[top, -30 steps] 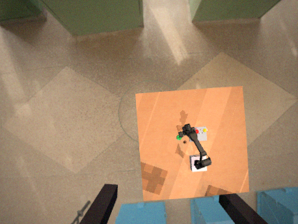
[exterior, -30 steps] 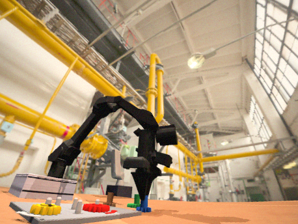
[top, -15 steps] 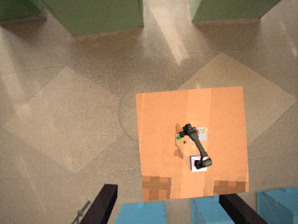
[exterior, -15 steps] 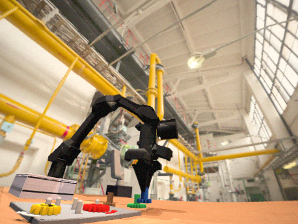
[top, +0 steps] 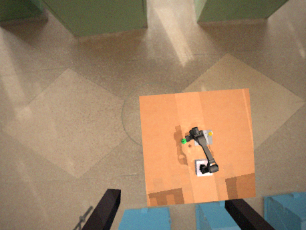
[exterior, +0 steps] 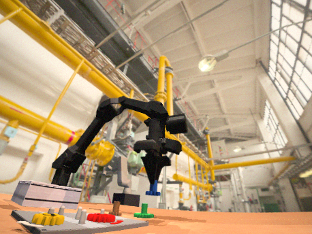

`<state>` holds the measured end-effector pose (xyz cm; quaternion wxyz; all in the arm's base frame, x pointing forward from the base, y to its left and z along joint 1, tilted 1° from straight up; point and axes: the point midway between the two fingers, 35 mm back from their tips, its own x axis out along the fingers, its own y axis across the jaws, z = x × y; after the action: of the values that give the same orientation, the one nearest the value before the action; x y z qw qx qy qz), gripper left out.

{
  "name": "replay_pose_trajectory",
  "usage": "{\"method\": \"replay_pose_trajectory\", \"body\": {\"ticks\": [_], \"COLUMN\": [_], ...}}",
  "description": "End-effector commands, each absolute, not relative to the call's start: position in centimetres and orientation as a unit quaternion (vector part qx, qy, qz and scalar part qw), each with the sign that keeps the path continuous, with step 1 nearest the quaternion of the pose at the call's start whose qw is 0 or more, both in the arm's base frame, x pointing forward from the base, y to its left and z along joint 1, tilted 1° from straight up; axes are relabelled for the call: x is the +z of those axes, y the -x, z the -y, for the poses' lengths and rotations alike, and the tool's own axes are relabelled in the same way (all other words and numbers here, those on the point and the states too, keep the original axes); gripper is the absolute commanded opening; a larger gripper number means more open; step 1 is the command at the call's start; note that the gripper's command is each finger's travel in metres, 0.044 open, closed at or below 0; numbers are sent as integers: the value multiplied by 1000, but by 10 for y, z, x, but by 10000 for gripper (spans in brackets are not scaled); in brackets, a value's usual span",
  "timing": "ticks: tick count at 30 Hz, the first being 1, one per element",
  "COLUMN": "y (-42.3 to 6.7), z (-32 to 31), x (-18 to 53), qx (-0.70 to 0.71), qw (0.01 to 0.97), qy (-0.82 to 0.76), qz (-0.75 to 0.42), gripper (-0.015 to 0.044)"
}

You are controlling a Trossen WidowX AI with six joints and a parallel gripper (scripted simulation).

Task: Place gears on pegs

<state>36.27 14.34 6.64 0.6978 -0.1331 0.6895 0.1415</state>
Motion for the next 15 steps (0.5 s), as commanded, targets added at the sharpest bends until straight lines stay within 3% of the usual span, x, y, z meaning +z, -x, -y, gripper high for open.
{"method": "replay_pose_trajectory", "body": {"ticks": [1, 15], "y": [-364, -360], "z": [-143, -138], "x": [82, 122], "qx": [144, 144], "qw": [702, 702], "qy": [134, 134], "qz": [-685, -685], "gripper": [0, 0]}}
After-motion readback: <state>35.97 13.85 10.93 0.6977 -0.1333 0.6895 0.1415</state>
